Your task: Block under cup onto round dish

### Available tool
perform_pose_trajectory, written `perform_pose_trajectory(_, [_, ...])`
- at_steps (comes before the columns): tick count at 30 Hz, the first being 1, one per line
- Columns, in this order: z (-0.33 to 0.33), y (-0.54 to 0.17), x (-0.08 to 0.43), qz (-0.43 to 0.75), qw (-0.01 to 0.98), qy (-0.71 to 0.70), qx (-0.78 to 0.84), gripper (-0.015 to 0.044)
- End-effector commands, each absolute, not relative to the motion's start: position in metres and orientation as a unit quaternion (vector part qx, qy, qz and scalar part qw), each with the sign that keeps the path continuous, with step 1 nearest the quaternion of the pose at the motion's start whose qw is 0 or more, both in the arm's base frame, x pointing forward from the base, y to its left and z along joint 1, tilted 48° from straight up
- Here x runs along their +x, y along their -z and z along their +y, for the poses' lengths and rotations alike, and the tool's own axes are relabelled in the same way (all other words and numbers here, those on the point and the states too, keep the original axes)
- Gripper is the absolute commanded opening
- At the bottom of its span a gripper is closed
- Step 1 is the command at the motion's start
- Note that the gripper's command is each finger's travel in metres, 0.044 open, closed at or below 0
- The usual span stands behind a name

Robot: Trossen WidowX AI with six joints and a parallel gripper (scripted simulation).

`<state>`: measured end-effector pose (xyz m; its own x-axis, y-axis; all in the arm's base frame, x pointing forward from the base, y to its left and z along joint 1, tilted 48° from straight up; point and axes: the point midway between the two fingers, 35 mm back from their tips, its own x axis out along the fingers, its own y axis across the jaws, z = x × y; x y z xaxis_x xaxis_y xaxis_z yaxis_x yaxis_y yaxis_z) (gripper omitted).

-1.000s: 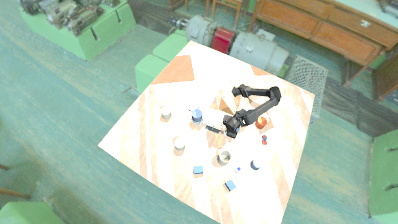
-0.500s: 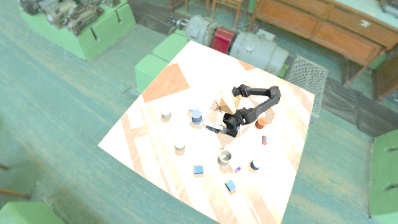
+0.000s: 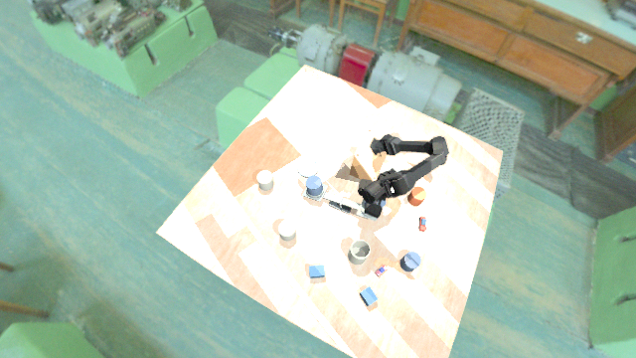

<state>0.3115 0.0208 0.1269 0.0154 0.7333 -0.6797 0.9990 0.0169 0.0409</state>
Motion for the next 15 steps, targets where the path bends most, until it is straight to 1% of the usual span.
perform_pose_trajectory(1, [0.016,-0.131,0.312,0.656,0.276,0.242,0.659,0.0000])
perform_pose_trajectory(15, [0.003,-0.144,0.310,0.655,0.275,0.241,0.661,0.0000])
